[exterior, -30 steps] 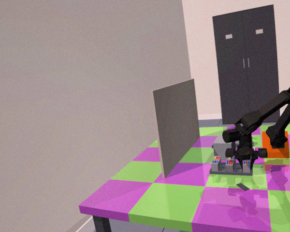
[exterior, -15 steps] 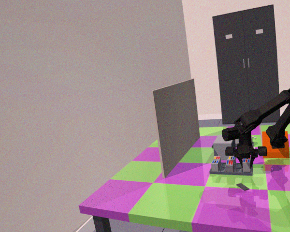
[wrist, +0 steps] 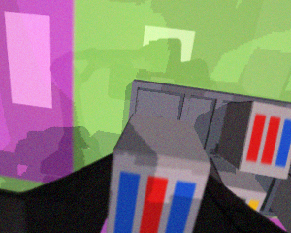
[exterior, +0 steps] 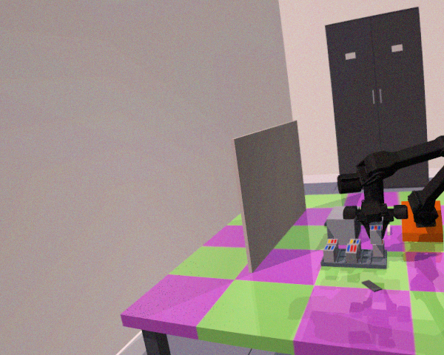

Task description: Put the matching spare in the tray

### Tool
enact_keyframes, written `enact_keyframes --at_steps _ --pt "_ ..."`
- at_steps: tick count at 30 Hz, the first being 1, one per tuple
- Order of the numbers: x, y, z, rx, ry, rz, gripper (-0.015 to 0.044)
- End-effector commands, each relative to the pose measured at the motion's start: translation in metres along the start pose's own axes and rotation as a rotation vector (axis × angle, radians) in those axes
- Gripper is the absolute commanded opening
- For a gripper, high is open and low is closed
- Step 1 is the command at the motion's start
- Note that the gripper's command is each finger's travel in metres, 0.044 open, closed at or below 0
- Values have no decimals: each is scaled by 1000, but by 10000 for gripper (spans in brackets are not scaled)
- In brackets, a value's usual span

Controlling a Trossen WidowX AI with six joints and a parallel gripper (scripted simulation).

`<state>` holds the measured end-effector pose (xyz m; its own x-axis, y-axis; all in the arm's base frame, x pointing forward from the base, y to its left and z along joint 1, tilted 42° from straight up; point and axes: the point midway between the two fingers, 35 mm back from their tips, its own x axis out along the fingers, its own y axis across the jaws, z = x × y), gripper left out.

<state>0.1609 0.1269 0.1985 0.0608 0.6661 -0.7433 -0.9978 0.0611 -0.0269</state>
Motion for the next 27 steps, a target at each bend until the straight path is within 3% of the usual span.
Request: enact_keyframes --at_steps 1,19,27 --pt "-9 2 1 -2 -7 0 0" --pt "-42 -2 -6 -1 -5 1 0" --pt "-48 -35 -19 5 19 -11 0"
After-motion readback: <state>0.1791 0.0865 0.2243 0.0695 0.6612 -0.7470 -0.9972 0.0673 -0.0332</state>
